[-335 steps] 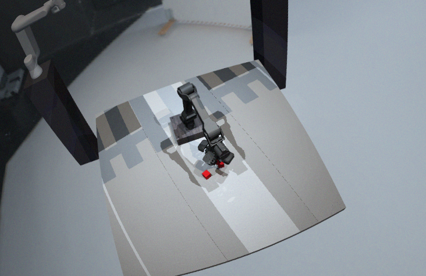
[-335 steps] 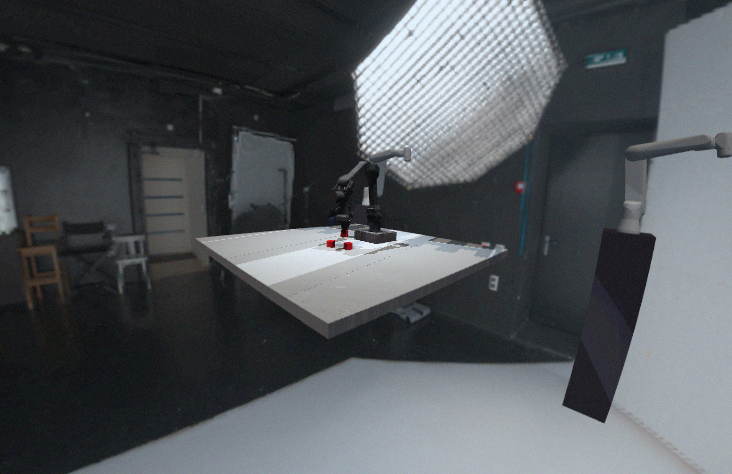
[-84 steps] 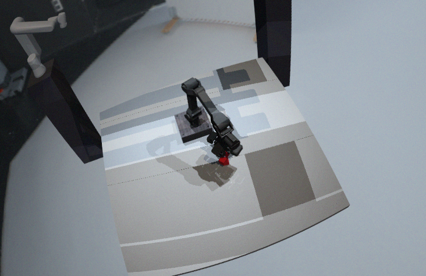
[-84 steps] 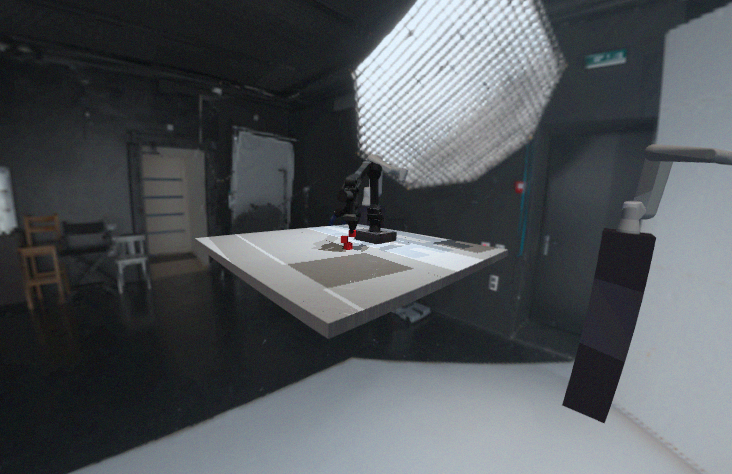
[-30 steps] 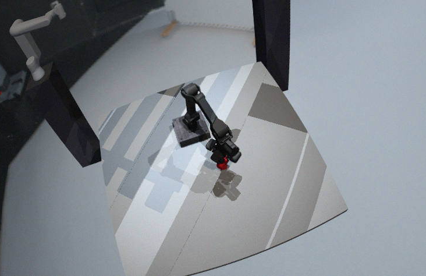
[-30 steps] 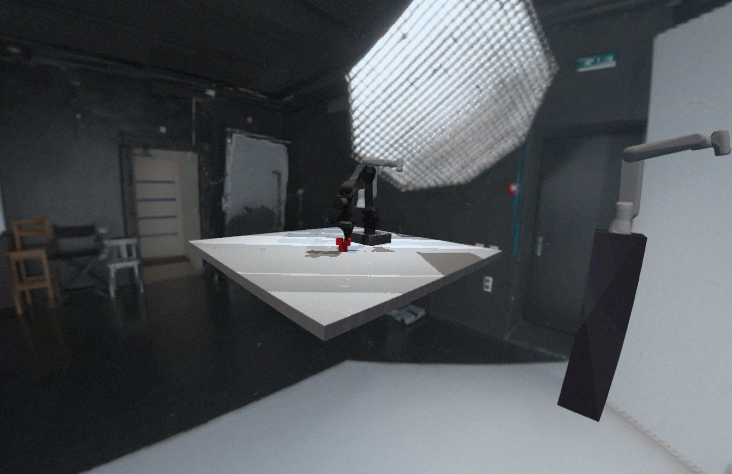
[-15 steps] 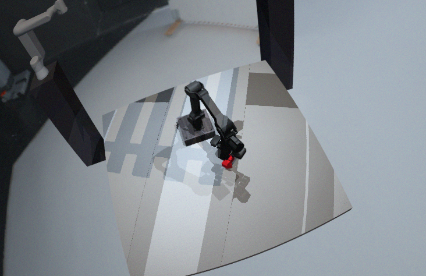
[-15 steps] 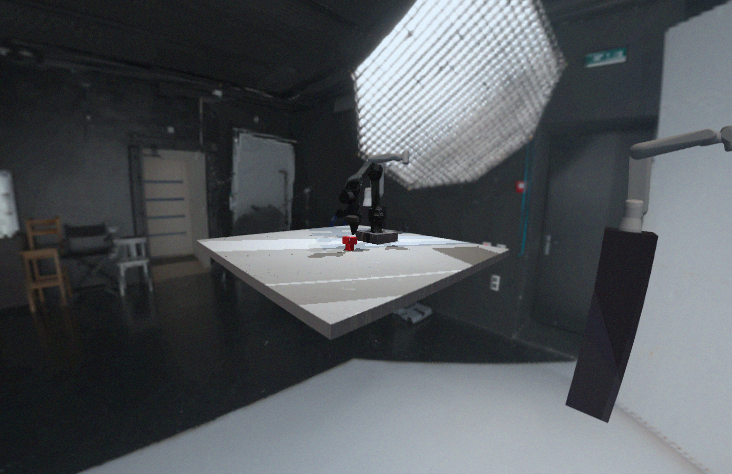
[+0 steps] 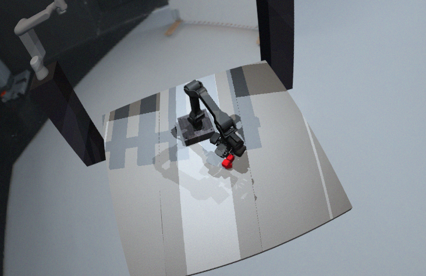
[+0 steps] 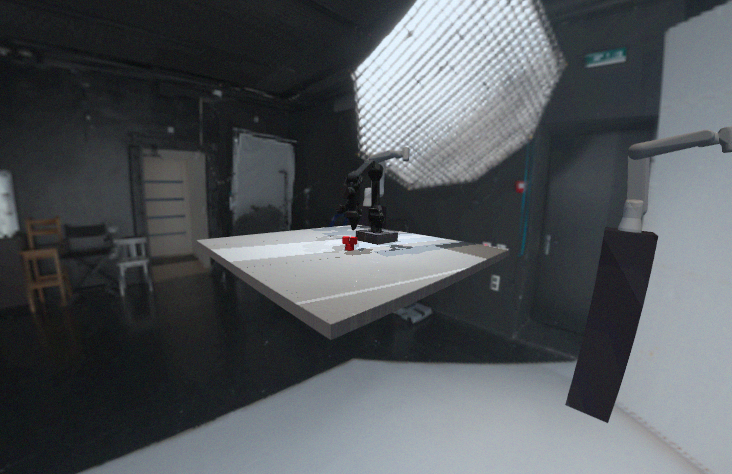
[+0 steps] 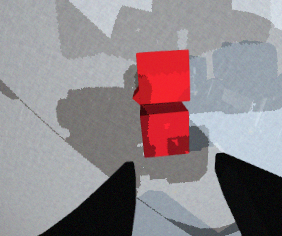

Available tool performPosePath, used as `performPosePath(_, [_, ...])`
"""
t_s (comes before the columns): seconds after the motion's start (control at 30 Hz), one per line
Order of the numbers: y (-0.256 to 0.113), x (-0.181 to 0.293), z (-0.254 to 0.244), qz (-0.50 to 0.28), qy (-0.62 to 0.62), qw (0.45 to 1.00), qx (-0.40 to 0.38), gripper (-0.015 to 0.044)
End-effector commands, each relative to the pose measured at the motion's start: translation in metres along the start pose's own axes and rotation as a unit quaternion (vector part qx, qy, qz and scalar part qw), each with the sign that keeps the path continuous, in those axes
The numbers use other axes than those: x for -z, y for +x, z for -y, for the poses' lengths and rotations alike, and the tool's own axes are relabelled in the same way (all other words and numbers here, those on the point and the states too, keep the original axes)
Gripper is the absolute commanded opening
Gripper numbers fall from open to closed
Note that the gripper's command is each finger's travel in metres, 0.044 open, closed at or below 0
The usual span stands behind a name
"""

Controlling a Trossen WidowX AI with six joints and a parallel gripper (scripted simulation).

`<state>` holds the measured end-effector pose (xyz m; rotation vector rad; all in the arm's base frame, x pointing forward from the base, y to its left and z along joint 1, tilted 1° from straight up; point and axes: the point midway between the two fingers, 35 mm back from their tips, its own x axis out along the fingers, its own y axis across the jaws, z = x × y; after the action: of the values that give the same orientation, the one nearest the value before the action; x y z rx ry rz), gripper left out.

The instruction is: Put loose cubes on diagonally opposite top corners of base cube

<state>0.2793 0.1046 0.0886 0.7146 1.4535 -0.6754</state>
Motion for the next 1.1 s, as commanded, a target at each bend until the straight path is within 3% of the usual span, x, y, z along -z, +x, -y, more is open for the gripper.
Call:
performPosePath(0.0, [-0.008,0.000,0.000,0.001,-0.001,1.000,-0.002,0.0205])
performPosePath(0.17, [-0.011,0.000,0.000,0.001,-0.001,1.000,-0.002,0.0205])
performPosePath(0.43, [-0.020,0.000,0.000,0.001,0.000,1.000,-0.002,0.0400])
performPosePath(0.63, [-0.019,0.009,-0.005,0.000,0.000,1.000,-0.002,0.0400])
performPosePath(0.87, [-0.022,0.100,-0.031,-0.004,0.000,1.000,-0.003,0.0400])
performPosePath(1.07, [-0.022,0.102,-0.032,-0.004,0.000,1.000,-0.003,0.0400])
